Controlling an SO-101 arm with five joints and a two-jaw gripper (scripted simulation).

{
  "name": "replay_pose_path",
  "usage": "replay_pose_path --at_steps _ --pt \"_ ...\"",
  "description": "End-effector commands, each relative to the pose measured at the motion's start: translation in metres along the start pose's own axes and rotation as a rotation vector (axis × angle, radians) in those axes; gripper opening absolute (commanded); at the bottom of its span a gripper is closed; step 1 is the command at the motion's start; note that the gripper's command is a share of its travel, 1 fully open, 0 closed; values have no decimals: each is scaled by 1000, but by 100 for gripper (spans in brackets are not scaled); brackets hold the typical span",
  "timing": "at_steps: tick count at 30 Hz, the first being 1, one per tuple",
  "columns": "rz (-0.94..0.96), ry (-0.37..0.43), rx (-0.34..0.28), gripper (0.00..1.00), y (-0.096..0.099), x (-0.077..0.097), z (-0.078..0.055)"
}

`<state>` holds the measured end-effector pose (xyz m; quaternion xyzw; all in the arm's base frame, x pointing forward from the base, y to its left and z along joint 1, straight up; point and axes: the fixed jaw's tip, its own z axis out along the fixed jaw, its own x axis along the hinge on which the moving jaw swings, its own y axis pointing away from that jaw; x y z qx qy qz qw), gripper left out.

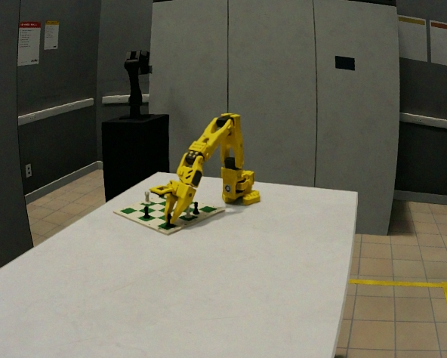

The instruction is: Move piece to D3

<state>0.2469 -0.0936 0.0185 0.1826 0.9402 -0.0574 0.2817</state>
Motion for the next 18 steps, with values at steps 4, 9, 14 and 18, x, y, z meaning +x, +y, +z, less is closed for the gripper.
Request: replay_pose_path --at_steps 4,9,14,18 --pt "8 33 2 0 -1 8 2" --pt "8 33 3 0 -2 7 0" --pt "8 33 4 0 -2 6 -1" --pt "7 33 5 0 -3 3 -5"
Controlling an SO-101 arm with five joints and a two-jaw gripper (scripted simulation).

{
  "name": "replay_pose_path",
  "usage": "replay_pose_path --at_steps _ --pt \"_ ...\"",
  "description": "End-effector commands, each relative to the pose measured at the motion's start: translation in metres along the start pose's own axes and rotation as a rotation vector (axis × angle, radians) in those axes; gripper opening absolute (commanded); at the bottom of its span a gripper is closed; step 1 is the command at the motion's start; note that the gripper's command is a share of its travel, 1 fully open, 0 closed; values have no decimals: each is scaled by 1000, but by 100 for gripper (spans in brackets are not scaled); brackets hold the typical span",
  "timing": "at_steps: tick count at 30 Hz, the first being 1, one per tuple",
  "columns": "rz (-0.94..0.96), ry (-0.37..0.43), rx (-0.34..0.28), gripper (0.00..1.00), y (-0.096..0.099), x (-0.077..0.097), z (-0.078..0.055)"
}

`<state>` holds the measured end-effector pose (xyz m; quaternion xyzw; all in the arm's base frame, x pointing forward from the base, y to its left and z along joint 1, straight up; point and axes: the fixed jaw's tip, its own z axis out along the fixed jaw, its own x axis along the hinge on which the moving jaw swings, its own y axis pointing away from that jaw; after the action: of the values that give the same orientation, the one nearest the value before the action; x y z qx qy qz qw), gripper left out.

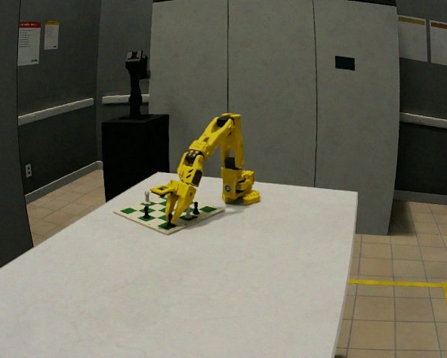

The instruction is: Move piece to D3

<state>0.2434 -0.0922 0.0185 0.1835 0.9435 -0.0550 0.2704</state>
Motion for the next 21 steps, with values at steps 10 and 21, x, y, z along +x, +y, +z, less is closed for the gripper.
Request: replay_pose_path --at_steps 10,21 --pt "7 9 6 0 -3 -8 -16" --pt "7 8 6 0 -3 -14 -27"
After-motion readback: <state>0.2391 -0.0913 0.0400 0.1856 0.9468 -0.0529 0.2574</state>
